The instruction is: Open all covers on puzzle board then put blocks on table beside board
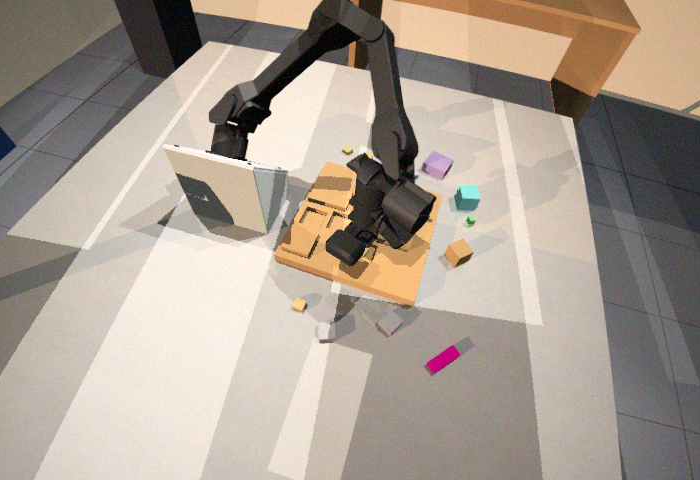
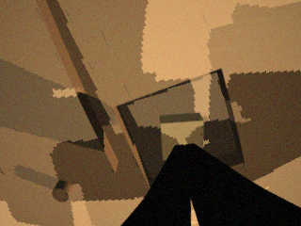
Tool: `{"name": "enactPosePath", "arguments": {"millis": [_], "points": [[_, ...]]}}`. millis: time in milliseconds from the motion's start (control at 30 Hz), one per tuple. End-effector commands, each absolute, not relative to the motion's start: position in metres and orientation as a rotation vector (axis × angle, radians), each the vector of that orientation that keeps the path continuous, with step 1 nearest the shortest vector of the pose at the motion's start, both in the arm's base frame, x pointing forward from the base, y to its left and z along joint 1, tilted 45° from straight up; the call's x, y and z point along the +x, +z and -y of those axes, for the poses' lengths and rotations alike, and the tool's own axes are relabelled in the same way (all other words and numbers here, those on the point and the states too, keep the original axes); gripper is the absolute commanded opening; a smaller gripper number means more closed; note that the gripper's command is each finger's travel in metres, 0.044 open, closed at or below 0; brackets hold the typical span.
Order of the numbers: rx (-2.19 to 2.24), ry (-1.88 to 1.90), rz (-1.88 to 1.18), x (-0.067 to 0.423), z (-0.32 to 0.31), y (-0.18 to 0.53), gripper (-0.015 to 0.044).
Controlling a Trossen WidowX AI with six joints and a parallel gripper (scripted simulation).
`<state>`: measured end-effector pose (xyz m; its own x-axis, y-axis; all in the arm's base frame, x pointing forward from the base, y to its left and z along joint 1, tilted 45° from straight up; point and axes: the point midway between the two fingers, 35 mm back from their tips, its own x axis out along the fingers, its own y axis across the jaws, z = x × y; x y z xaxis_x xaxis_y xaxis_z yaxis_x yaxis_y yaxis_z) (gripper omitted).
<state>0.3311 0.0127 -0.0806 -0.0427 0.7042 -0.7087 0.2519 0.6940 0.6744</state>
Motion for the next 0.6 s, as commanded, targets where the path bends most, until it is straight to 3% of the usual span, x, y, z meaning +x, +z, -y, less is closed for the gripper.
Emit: {"name": "enactPosePath", "arguments": {"millis": [0, 567], "points": [[0.795, 0.429, -1.621, 0.3303, -0.0124, -0.0809, 0.0], [0.795, 0.431, -1.62, 0.3292, -0.0187, -0.0878, 0.0]]}}
